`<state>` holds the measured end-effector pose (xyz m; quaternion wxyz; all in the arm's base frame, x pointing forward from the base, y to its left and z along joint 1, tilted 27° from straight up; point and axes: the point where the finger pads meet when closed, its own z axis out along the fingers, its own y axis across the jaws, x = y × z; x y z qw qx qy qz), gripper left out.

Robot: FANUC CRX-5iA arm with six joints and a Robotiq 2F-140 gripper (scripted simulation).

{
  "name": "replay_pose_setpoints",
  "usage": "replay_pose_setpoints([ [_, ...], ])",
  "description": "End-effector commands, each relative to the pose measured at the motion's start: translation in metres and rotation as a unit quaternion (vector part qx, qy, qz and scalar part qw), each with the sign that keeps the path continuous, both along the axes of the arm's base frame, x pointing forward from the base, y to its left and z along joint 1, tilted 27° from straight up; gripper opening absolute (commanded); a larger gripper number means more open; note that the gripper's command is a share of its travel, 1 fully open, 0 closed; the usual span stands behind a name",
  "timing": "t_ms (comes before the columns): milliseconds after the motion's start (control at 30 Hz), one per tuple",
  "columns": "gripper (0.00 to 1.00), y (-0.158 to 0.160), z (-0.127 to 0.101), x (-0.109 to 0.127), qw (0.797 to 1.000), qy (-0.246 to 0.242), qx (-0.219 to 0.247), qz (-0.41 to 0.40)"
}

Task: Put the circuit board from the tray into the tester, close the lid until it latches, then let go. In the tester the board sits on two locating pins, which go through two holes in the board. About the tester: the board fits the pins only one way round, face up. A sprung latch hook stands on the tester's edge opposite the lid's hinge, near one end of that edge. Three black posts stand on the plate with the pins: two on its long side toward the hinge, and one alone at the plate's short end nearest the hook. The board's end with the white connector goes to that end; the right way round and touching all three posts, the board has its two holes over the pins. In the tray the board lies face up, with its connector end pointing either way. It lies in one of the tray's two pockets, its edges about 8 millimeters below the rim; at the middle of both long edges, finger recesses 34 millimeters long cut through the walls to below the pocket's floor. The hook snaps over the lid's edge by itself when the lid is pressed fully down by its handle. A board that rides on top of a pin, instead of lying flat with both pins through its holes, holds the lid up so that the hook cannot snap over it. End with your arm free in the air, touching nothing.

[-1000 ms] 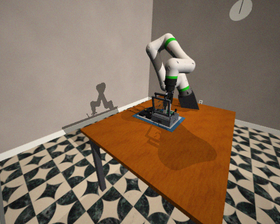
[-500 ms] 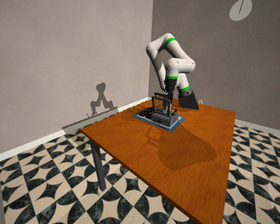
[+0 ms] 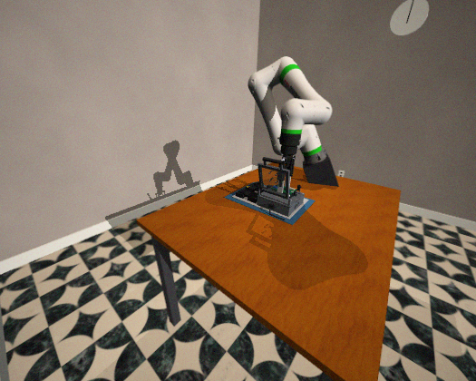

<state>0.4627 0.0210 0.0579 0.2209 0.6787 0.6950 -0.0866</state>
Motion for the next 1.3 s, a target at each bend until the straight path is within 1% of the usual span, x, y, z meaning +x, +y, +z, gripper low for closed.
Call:
replay_pose_setpoints([
  [0,0.46,0.0002,0.0001,0.0001,1.0,0.0,0.0,0.0],
  [1267,0.46,-0.0013,-0.003,0.0008,1.0,0.0,0.0,0.0],
])
